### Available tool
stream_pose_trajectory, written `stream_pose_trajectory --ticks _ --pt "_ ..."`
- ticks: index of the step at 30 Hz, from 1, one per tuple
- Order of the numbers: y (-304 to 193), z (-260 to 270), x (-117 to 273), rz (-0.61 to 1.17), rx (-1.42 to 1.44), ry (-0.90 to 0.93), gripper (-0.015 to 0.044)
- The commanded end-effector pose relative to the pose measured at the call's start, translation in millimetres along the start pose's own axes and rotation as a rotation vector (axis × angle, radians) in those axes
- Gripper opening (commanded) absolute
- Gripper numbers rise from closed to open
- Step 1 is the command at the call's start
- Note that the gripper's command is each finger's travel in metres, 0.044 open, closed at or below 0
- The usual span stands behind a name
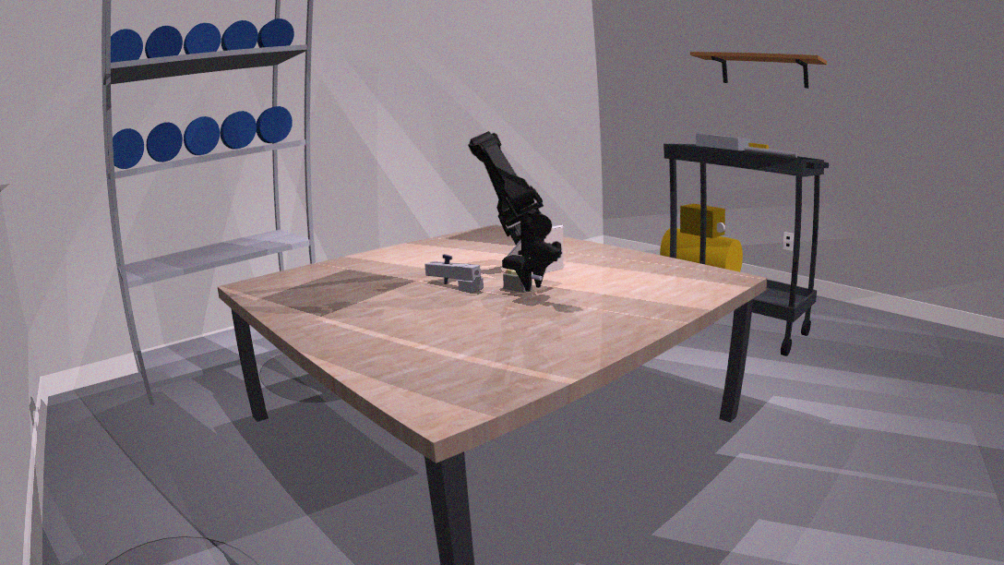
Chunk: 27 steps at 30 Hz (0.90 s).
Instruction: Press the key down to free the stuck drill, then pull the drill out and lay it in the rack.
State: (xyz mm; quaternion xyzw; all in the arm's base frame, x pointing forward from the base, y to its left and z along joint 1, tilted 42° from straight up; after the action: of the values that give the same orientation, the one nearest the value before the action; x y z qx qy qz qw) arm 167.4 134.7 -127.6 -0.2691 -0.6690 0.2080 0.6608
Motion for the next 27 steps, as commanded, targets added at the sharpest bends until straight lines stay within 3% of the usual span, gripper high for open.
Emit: stream_pose_trajectory --ticks 1,6,27 --pt "-0.6 0.5 0.1 0.003 0.002 0.001 0.0315" --pt "-0.6 0.5 0.1 0.003 0.002 0.001 0.044" --pt "2.5 -0.2 79.4 0.02 0.006 0.008 0.044"
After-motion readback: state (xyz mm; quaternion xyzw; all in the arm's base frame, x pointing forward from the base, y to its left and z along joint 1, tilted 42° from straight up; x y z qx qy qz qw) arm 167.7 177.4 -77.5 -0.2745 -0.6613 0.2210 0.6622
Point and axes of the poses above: the point midway between the two fingers, 35 mm back from their tips, its own x axis back along the fingers, its own z axis across the jaws, y = z × x, the point moved 3 cm from there along x, back along the fingers, and after that the axes turned 13 degrees about -x, right-handed, at the moved point
